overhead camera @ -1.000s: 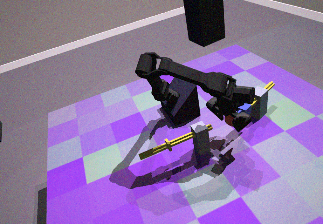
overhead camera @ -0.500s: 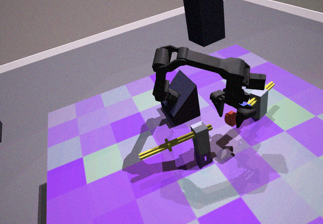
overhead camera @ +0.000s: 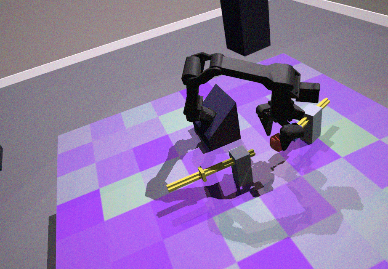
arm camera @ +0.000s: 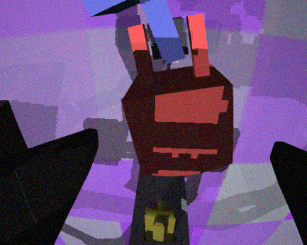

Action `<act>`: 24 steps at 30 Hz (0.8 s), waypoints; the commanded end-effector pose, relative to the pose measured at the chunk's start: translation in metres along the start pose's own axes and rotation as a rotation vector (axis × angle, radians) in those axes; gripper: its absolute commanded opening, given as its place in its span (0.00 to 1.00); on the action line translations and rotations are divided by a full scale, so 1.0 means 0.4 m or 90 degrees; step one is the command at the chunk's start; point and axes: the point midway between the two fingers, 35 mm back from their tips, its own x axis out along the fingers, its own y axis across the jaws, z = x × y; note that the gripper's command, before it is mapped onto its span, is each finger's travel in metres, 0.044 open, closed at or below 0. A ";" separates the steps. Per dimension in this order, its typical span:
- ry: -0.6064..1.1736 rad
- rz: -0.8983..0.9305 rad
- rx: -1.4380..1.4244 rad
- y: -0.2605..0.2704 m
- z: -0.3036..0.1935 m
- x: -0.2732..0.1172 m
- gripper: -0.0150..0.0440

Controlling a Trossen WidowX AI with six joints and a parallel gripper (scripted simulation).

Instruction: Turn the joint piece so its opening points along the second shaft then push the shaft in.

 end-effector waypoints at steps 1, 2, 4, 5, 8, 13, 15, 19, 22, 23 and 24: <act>-0.018 0.000 0.086 -0.007 -0.003 -0.039 1.00; -0.022 0.001 0.108 -0.008 -0.004 -0.048 1.00; -0.028 0.003 0.151 -0.010 -0.007 -0.064 1.00; -0.031 0.004 0.173 -0.010 -0.008 -0.072 1.00; -0.041 0.009 0.237 -0.012 -0.013 -0.097 1.00; -0.055 0.019 0.344 -0.014 -0.022 -0.138 1.00; -0.061 0.024 0.387 -0.014 -0.026 -0.154 1.00; -0.071 0.034 0.472 -0.013 -0.035 -0.186 1.00; -0.078 0.044 0.535 -0.012 -0.042 -0.211 1.00; -0.080 0.047 0.556 -0.011 -0.045 -0.219 1.00; -0.082 0.050 0.578 -0.010 -0.048 -0.227 1.00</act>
